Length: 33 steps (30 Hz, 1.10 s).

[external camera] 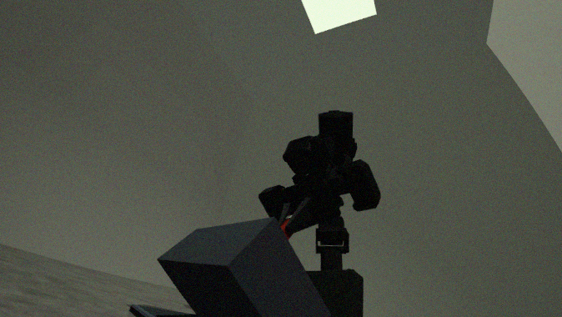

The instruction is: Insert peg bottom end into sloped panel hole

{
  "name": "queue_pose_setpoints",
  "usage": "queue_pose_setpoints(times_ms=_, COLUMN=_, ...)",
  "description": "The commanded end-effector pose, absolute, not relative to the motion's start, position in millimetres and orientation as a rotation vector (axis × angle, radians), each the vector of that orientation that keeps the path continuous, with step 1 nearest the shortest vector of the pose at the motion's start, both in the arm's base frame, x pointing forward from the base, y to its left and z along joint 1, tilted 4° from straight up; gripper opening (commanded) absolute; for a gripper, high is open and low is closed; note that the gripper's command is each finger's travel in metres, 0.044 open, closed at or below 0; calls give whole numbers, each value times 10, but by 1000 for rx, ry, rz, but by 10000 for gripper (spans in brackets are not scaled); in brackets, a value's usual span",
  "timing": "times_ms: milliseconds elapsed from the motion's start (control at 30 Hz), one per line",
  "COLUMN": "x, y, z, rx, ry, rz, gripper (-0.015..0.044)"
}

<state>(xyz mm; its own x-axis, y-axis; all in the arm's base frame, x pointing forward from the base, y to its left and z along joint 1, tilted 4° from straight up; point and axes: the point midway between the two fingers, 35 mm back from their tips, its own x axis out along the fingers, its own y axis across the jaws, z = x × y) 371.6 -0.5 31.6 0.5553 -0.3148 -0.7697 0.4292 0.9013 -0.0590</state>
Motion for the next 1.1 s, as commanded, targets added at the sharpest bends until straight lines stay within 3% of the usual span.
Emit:
queue_pose_setpoints(times_ms=0, x=3717, y=-5, z=330, rx=143, ry=875, rz=-441, gripper=0)
queue_pose_setpoints(times_ms=1067, x=3748, y=-19, z=264, rx=143, ry=875, rz=-441, gripper=0)
